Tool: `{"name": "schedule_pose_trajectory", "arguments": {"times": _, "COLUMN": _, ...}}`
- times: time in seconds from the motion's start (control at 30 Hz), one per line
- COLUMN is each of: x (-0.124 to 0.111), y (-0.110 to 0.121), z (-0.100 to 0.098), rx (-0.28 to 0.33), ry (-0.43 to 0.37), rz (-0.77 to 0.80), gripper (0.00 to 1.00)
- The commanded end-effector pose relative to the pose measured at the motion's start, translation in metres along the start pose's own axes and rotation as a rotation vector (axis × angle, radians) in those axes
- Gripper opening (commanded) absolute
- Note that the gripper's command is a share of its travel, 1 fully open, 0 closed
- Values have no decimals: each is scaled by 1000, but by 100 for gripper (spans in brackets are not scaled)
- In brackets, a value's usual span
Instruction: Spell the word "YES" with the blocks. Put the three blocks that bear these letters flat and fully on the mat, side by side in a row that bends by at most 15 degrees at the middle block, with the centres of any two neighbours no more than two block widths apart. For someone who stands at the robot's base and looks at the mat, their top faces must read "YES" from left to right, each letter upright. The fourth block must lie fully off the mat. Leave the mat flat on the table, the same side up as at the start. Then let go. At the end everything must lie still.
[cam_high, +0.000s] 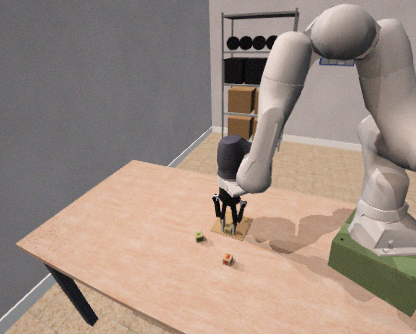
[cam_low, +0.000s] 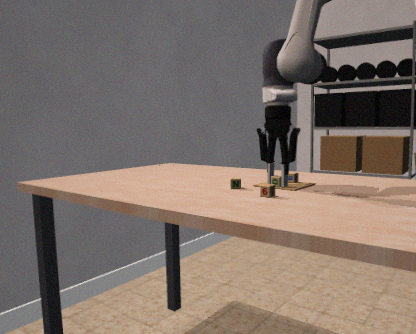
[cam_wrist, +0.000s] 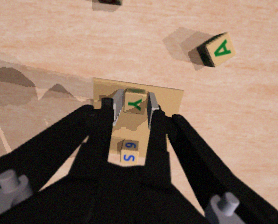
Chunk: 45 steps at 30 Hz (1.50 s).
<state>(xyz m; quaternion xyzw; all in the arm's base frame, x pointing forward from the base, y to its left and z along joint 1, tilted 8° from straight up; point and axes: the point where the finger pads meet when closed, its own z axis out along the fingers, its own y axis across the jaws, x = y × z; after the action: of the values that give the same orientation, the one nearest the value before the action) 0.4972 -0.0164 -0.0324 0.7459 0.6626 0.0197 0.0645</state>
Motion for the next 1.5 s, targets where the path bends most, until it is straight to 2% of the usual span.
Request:
{"name": "schedule_pose_trajectory", "arguments": {"times": 0.0, "x": 0, "y": 1, "z": 0, "rx": -2, "ry": 0, "rz": -8, "gripper": 28}}
{"name": "schedule_pose_trajectory", "arguments": {"times": 0.53, "x": 0, "y": 1, "z": -5, "rx": -2, "ry": 0, "rz": -8, "gripper": 28}}
{"name": "schedule_pose_trajectory", "arguments": {"times": 0.67, "x": 0, "y": 1, "z": -18, "rx": -2, "ry": 0, "rz": -8, "gripper": 28}}
{"name": "schedule_pose_trajectory", "arguments": {"times": 0.9, "x": 0, "y": 1, "z": -55, "rx": -2, "ry": 0, "rz": -8, "gripper": 28}}
{"name": "schedule_pose_trajectory", "arguments": {"times": 0.97, "x": 0, "y": 1, "z": -55, "rx": -2, "ry": 0, "rz": -8, "gripper": 28}}
{"name": "schedule_pose_trajectory", "arguments": {"times": 1.13, "x": 0, "y": 1, "z": -79, "rx": -2, "ry": 0, "rz": -8, "gripper": 28}}
{"name": "schedule_pose_trajectory", "arguments": {"times": 1.4, "x": 0, "y": 1, "z": -90, "rx": -2, "ry": 0, "rz": -8, "gripper": 28}}
{"name": "schedule_pose_trajectory", "arguments": {"times": 1.43, "x": 0, "y": 1, "z": -90, "rx": -2, "ry": 0, "rz": -8, "gripper": 100}}
{"name": "schedule_pose_trajectory", "arguments": {"times": 1.47, "x": 0, "y": 1, "z": -90, "rx": -2, "ry": 0, "rz": -8, "gripper": 100}}
